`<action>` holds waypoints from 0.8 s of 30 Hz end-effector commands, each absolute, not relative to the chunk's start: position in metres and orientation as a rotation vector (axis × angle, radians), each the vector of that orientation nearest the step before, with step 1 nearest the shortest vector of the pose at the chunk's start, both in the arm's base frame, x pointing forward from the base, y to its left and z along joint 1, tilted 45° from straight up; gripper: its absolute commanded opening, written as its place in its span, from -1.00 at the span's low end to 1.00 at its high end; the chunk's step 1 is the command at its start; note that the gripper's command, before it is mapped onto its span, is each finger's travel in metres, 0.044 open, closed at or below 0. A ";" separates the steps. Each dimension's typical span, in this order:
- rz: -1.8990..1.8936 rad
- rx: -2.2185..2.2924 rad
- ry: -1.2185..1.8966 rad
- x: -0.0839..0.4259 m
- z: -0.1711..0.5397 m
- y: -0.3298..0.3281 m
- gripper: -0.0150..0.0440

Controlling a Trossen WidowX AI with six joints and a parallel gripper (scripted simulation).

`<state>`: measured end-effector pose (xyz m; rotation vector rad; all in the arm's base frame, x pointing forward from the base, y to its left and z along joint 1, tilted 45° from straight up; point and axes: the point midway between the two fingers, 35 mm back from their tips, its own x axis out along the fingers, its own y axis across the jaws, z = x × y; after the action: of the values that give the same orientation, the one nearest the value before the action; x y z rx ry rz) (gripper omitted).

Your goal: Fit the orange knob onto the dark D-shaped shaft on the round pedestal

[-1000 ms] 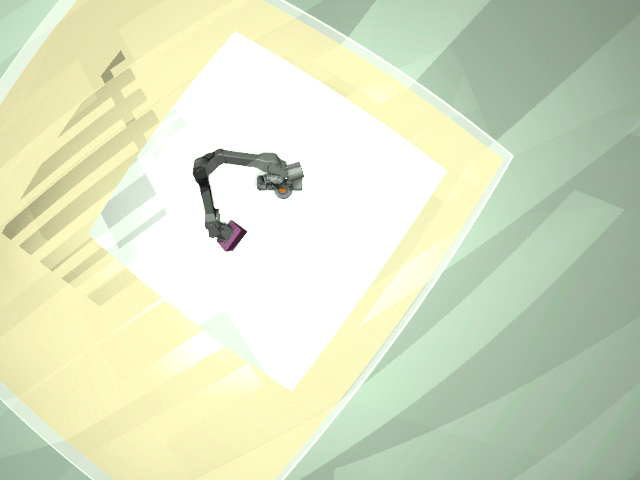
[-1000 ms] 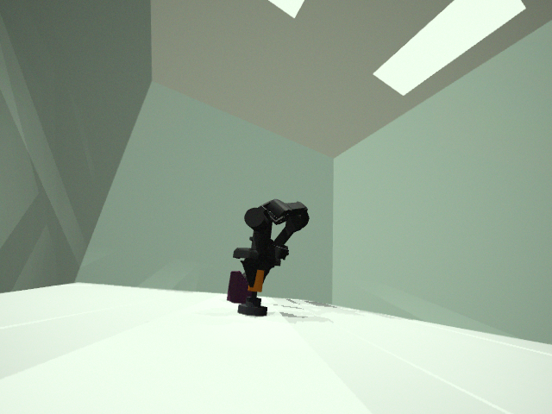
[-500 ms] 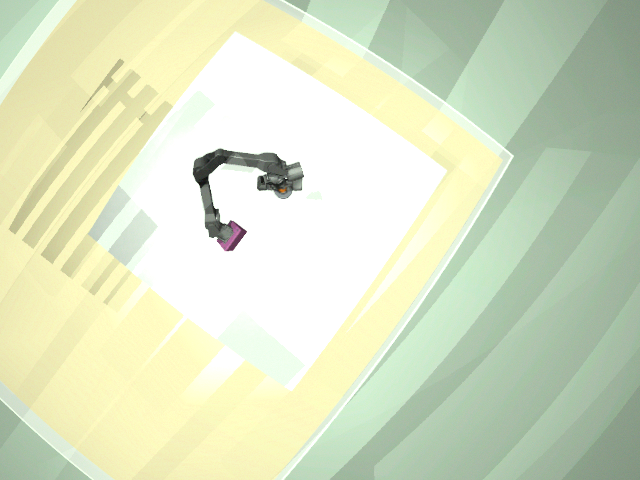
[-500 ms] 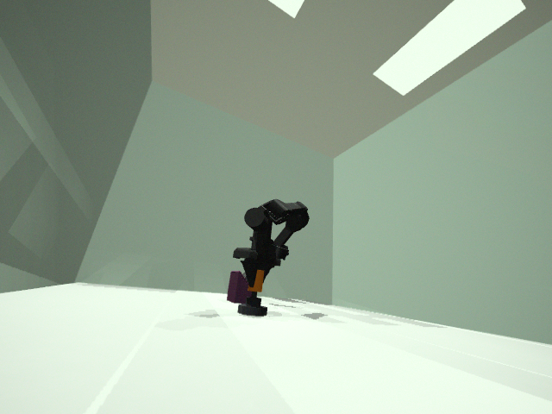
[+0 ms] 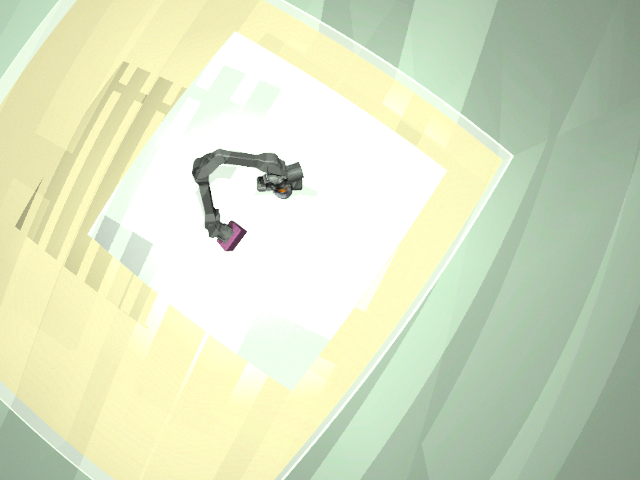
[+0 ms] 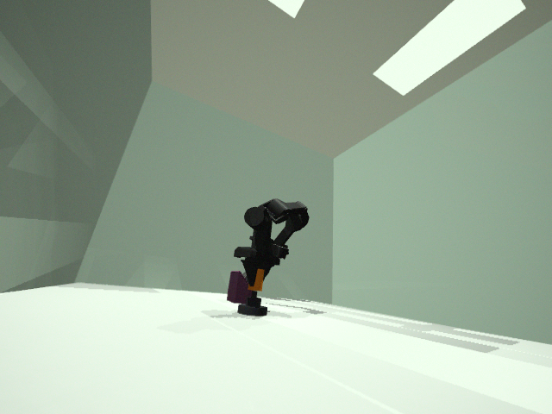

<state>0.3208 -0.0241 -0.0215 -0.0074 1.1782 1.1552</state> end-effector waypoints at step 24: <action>1.191 -0.053 1.142 0.323 -0.021 -0.025 -0.49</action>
<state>0.3197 -0.0238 -0.0207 -0.0424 1.1510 1.1885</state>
